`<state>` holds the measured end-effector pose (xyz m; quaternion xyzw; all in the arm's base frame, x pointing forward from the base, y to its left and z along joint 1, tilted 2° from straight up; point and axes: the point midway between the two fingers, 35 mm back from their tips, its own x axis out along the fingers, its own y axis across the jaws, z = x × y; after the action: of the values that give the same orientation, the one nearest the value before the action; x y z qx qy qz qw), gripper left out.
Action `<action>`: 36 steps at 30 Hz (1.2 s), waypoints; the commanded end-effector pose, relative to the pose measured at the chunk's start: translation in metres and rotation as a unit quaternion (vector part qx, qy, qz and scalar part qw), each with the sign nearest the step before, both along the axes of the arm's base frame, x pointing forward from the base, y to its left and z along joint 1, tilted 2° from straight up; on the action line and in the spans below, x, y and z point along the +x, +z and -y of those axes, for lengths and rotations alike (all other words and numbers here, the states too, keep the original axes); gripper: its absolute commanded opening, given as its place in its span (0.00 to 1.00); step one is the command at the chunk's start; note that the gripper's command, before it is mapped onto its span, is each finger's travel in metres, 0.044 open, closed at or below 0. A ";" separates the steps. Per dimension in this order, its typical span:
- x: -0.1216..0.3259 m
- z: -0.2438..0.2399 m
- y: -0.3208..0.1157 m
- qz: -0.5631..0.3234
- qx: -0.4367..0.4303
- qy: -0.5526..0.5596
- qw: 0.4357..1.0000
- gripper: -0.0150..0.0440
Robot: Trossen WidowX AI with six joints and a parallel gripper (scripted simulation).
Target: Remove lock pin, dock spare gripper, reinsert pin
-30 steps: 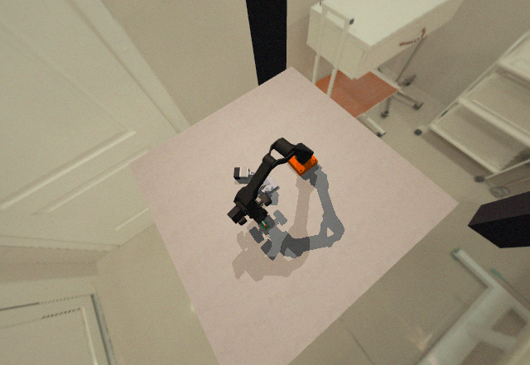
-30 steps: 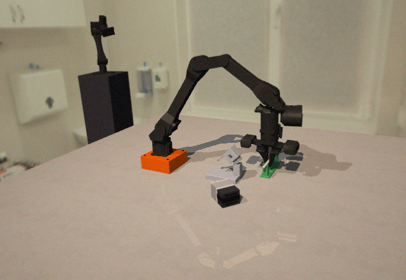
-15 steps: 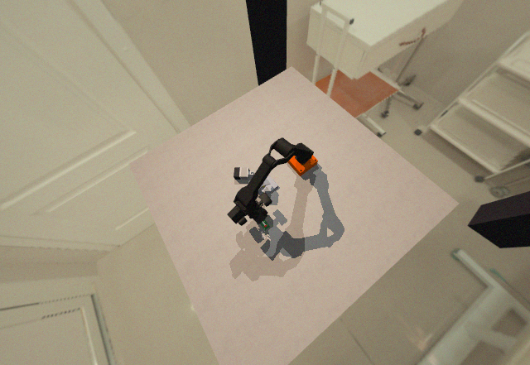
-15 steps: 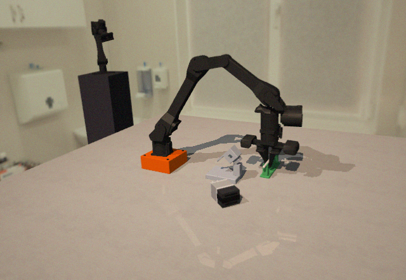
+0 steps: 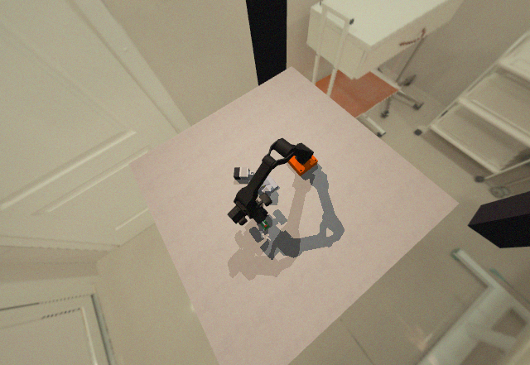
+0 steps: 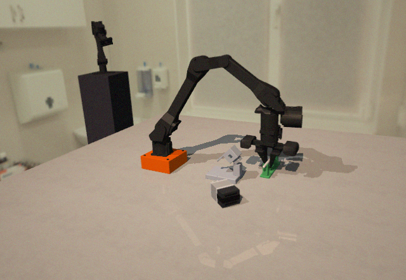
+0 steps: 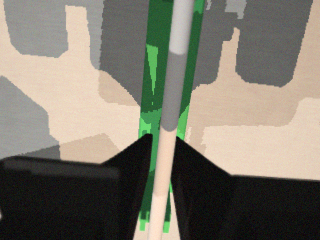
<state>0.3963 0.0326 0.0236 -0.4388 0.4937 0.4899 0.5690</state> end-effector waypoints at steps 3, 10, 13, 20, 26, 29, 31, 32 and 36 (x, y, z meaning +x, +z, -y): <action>0.000 0.000 0.000 0.001 0.000 0.000 1.000 0.57; 0.000 0.000 0.006 0.000 0.000 0.000 1.000 0.88; -0.001 0.000 0.014 -0.002 0.000 0.000 1.000 1.00; -0.003 0.001 0.031 -0.005 0.000 0.000 1.000 1.00; -0.004 0.001 0.047 -0.007 0.000 0.000 1.000 1.00; -0.005 0.001 0.054 -0.007 0.000 -0.001 1.000 1.00; -0.005 0.001 0.060 -0.008 0.000 -0.001 1.000 1.00; -0.005 0.001 0.062 -0.008 0.000 -0.001 1.000 1.00; -0.006 0.001 0.072 -0.009 0.000 -0.001 1.000 1.00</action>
<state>0.3906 0.0315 0.0877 -0.4336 0.4998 0.4934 0.5646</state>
